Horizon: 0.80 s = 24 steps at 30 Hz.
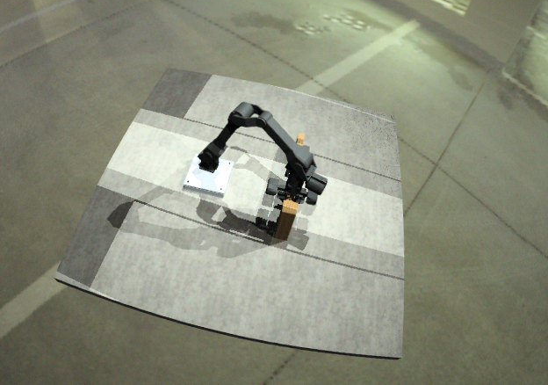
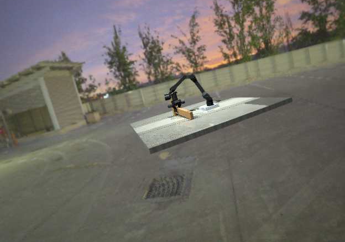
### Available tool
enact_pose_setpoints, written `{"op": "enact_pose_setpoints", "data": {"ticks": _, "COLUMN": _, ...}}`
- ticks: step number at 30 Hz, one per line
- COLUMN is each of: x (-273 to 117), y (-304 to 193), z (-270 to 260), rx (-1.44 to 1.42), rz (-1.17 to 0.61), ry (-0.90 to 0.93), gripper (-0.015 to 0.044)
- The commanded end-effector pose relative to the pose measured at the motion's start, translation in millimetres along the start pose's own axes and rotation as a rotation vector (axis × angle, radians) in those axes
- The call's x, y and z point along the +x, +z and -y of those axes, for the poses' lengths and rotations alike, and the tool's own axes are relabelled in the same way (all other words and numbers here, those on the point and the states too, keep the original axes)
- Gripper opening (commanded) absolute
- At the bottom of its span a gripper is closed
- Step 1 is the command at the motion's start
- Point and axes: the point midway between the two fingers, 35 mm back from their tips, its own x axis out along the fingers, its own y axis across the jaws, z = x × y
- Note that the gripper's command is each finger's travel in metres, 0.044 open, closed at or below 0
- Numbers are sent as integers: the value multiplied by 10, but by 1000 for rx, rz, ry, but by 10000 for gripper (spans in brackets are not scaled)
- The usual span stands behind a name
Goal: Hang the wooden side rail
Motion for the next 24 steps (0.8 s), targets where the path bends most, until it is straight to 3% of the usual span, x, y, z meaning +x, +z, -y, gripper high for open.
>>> {"op": "enact_pose_setpoints", "data": {"ticks": 1, "x": -25, "y": -19, "z": 32, "rx": -5, "rz": -6, "ry": -12, "gripper": 0}}
{"op": "enact_pose_setpoints", "data": {"ticks": 24, "x": 13, "y": -19, "z": 33, "rx": -5, "rz": -6, "ry": -12, "gripper": 0}}
